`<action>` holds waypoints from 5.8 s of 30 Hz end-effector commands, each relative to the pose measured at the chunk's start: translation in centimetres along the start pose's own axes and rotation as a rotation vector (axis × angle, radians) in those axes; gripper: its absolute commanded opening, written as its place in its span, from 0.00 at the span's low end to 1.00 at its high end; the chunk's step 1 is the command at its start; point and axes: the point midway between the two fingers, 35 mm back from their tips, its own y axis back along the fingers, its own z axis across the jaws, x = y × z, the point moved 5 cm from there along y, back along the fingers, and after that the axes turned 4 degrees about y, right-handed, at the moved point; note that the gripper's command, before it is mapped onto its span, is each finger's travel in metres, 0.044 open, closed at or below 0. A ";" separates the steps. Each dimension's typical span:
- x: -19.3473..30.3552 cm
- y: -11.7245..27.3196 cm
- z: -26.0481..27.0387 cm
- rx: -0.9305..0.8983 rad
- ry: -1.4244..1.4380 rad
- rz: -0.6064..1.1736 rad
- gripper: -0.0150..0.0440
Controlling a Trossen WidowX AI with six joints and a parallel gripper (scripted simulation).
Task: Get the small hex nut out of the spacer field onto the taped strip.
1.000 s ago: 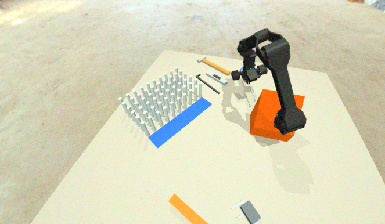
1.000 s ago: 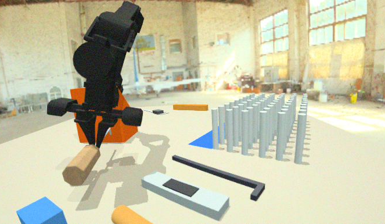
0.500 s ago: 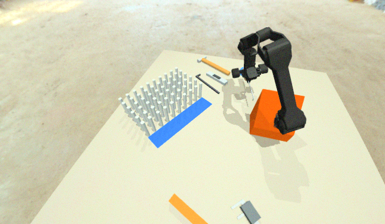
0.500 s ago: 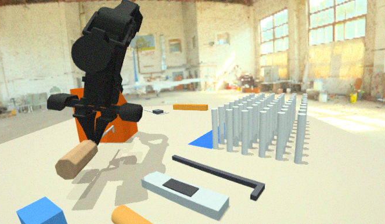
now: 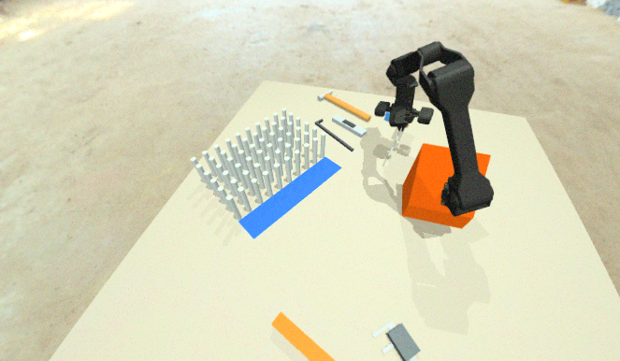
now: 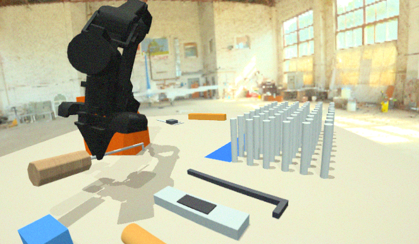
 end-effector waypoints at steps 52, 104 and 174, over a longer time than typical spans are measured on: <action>4.0 -0.8 2.2 0.136 -1.931 -0.101 0.25; 7.2 -1.9 4.6 0.039 -3.700 -0.522 0.25; 7.4 -7.6 4.1 -0.044 -4.076 -0.745 0.34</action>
